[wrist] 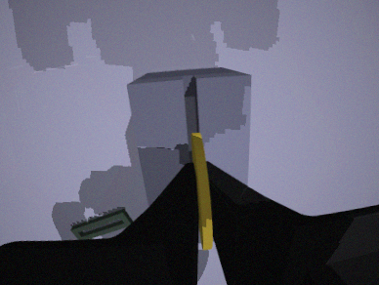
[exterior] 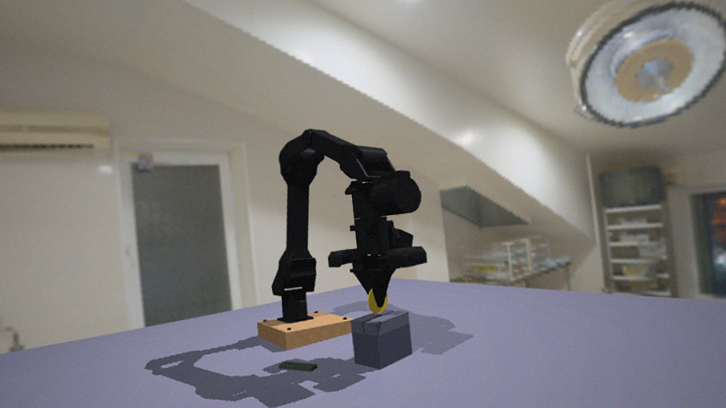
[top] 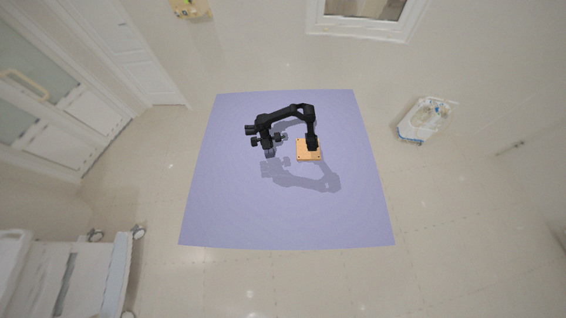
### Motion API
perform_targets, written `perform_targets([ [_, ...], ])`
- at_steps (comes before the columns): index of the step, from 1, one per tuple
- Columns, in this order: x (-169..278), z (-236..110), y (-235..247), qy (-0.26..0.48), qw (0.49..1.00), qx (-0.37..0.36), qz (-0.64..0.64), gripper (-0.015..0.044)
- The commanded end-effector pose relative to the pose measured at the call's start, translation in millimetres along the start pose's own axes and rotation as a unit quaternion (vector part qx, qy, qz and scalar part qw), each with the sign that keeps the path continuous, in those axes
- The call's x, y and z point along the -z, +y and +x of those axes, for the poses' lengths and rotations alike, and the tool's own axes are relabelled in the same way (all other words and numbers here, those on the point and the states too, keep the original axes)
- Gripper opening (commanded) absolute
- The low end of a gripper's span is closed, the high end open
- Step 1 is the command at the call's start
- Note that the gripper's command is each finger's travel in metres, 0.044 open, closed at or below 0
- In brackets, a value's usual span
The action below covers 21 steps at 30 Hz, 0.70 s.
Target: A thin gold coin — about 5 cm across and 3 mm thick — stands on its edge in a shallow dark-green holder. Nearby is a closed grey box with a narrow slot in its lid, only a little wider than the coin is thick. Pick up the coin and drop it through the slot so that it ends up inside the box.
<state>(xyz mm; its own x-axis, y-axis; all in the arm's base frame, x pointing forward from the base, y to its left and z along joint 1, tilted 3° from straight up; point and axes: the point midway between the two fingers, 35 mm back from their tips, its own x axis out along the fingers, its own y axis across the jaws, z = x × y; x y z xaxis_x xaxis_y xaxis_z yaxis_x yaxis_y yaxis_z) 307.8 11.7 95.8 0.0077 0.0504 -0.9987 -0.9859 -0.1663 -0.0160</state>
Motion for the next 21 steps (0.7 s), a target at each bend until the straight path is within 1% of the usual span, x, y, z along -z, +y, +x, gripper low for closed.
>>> perform_targets([
  [1, -0.2, 3.5, 1.6, 0.000, 1.000, -0.003, 0.004, 0.0000],
  [6, -0.2, 5.6, 1.4, 0.000, 1.000, -0.003, 0.004, 0.0000],
  [12, 0.0, 2.6, 0.0, 0.000, 1.000, 0.000, 0.001, 0.0157],
  [21, 0.0, 2.6, 0.0, 0.000, 1.000, 0.000, 0.001, 0.0161],
])
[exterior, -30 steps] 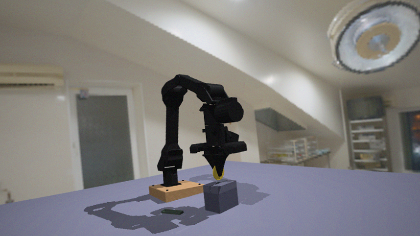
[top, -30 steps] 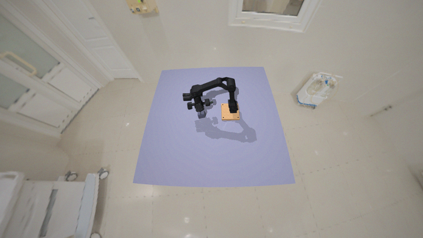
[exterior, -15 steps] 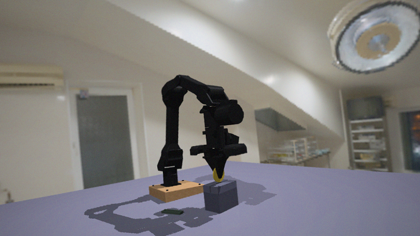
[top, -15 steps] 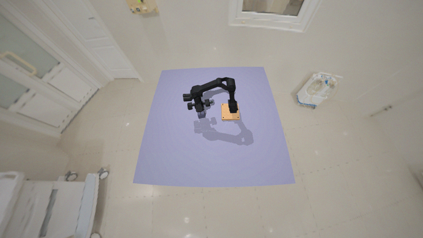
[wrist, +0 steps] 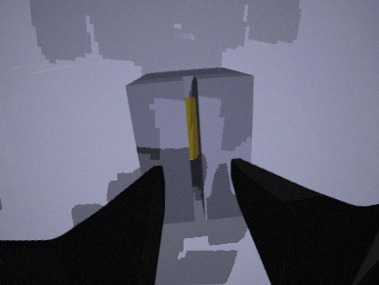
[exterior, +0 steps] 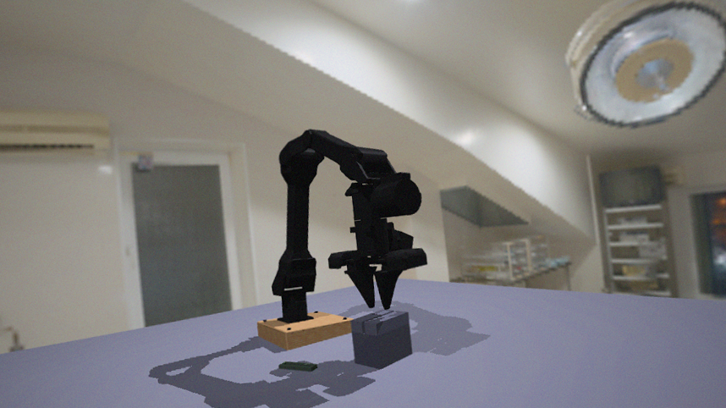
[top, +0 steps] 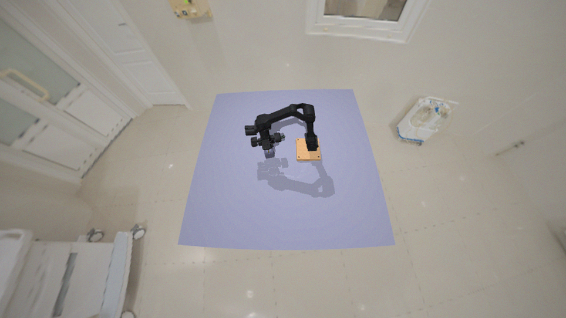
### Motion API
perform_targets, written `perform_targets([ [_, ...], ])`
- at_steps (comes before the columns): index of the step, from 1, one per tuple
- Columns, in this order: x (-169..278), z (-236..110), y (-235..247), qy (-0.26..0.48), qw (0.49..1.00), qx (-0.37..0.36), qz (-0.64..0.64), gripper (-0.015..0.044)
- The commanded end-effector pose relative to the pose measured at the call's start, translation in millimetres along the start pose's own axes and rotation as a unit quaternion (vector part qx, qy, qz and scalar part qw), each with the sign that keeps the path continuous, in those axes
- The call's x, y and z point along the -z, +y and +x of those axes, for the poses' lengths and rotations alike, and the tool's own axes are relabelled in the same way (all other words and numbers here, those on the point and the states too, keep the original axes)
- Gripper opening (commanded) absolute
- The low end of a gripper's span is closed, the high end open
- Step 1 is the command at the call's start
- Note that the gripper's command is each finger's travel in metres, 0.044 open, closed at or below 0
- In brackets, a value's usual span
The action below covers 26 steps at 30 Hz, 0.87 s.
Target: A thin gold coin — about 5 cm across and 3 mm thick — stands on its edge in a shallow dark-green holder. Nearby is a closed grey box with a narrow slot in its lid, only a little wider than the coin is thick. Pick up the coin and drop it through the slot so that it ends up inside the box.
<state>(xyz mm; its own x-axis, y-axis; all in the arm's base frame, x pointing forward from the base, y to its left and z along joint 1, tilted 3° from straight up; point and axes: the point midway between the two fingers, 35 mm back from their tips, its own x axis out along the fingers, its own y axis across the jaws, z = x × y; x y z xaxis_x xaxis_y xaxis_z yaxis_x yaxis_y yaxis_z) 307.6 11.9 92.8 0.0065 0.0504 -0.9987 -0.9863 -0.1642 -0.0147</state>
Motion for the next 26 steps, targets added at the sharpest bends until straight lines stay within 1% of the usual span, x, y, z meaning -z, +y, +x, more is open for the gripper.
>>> perform_targets([
  [1, 0.0, -1.2, -0.2, 0.000, 1.000, 0.000, 0.000, 0.0187],
  [5, 0.1, -15.1, -0.1, 0.000, 1.000, 0.000, 0.000, 0.0292],
  [9, 0.1, -20.4, 0.1, 0.000, 1.000, 0.000, 0.000, 0.0397],
  [11, -0.1, -39.8, 1.4, 0.000, 1.000, -0.002, 0.001, 0.0440],
  [12, -0.4, -51.9, 3.0, 0.000, 1.000, -0.004, 0.001, 0.0440],
  [14, -0.6, -61.6, 4.7, -0.001, 1.000, -0.005, 0.001, 0.0440],
  [26, -0.6, -61.6, 4.7, -0.001, 1.000, -0.005, 0.001, 0.0440],
])
